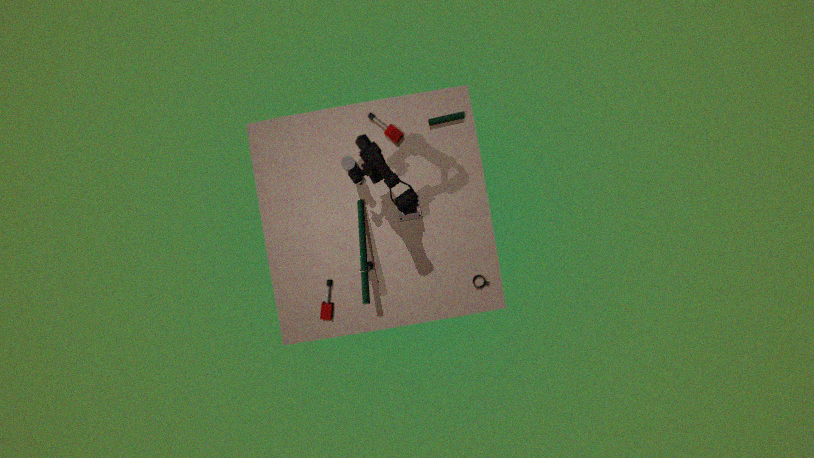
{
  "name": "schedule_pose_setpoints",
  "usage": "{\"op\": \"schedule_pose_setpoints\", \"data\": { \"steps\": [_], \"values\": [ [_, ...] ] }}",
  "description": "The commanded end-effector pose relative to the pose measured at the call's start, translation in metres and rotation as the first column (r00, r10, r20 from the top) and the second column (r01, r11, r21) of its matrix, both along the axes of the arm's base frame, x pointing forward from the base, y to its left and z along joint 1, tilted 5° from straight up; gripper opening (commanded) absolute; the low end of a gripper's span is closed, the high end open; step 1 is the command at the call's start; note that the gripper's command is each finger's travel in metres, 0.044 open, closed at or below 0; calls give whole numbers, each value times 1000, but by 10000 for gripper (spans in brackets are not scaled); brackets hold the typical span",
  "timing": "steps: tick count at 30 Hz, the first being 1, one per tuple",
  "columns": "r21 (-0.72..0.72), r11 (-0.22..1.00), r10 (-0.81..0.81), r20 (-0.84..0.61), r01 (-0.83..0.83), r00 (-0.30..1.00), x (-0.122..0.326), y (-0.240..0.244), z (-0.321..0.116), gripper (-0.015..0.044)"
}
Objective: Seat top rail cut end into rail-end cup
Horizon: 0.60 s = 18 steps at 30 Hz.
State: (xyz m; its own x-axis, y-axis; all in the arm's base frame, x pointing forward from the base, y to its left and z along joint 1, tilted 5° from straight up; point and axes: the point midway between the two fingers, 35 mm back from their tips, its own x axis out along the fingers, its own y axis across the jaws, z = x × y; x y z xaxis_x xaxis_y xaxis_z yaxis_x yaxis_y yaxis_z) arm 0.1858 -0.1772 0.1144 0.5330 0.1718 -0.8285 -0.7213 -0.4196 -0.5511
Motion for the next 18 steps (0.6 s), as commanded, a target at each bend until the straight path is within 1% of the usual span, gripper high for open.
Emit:
{"op": "schedule_pose_setpoints", "data": {
  "steps": [1,18],
  "values": [
    [4,1000,2,0,-2,1000,5,1,-6,440],
    [7,1000,16,-7,-15,1000,20,6,-29,440]
  ]
}}
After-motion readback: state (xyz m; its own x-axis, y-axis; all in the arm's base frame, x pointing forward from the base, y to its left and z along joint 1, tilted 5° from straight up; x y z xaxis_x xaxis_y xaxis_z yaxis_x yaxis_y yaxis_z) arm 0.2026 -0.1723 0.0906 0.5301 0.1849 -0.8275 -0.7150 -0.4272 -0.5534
